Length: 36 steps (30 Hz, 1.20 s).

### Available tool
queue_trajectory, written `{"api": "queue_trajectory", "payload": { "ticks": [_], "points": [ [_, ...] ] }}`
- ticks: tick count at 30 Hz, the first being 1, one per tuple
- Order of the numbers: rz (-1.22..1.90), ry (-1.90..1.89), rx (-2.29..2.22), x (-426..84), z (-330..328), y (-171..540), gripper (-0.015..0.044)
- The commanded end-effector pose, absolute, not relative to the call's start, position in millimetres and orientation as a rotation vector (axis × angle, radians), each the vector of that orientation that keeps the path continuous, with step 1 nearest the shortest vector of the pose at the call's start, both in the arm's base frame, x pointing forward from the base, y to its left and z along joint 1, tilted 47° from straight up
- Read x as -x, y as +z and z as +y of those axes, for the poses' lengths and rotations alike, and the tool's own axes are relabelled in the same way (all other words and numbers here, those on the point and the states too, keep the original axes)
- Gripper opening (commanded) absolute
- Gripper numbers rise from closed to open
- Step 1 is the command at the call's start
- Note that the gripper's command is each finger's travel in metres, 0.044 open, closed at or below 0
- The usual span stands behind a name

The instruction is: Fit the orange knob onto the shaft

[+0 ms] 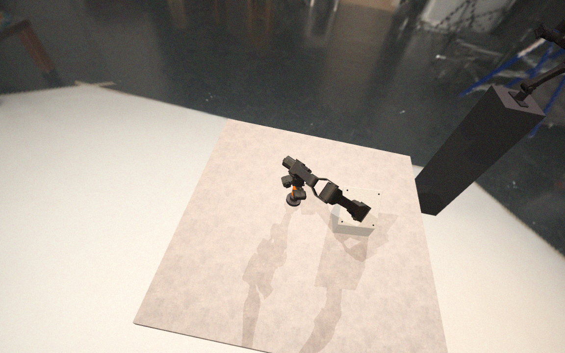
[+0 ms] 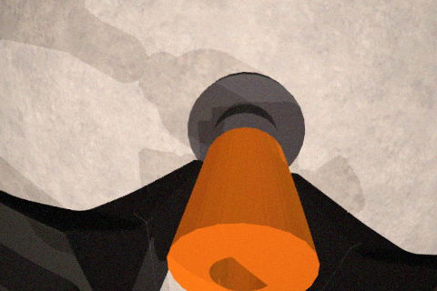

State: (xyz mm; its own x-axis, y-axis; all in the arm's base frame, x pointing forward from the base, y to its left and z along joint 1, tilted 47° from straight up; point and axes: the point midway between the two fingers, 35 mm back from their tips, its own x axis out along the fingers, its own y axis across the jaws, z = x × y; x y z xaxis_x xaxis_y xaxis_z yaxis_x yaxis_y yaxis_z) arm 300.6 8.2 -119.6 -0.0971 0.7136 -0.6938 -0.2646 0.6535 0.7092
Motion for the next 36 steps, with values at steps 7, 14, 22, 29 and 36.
{"api": "queue_trajectory", "payload": {
  "ticks": [7,14,22,29,36],
  "points": [
    [1.41,0.909,-0.339,-302.6,9.8,-122.1,0.0],
    [1.41,0.909,-0.339,-302.1,9.9,-122.2,0.0],
    [1.41,0.909,-0.34,-299.3,10.6,-121.8,0.0],
    [1.41,0.909,-0.34,-297.0,11.2,-121.7,0.0],
    [1.397,0.927,-0.32,-297.7,7.6,-118.3,0.0]
  ]
}}
